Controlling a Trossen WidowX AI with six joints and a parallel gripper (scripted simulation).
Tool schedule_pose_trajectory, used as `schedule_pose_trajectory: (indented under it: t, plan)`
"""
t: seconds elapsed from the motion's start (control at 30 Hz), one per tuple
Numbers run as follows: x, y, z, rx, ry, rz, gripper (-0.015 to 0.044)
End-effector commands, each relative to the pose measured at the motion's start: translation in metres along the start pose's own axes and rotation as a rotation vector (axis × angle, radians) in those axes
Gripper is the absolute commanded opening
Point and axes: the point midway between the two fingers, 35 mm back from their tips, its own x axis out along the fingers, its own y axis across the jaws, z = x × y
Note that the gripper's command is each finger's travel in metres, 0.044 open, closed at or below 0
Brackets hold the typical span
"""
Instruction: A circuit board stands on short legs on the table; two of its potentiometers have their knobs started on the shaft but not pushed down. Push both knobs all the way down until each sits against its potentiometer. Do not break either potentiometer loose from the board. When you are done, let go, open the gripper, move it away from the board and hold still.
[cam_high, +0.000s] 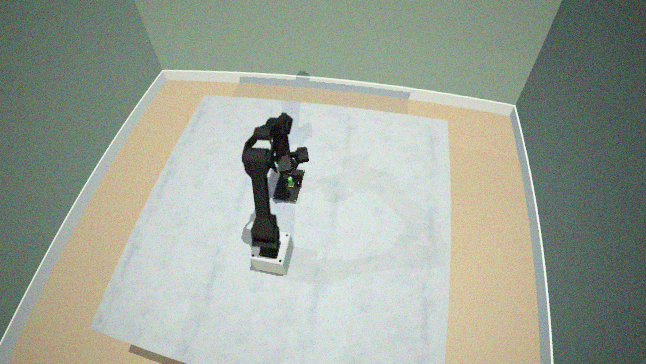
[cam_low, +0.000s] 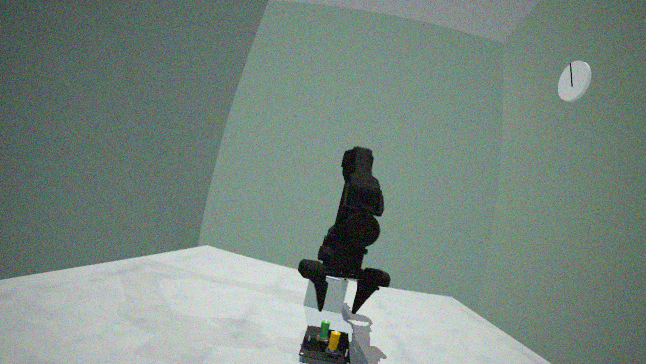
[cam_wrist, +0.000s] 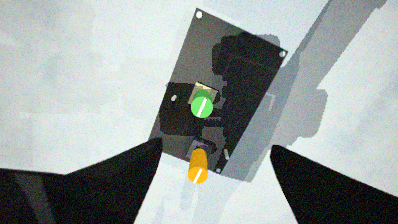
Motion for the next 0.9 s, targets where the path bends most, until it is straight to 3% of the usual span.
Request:
schedule_pose_trajectory:
  t: [0.0, 0.33, 0.87]
  plan:
    - [-0.009, -0.008, 0.036, -0.002, 0.001, 0.002, 0.044]
    - [-0.005, -0.035, 0.144, 0.001, -0.006, 0.003, 0.044]
    - [-0.004, -0.036, 0.146, 0.001, -0.006, 0.003, 0.044]
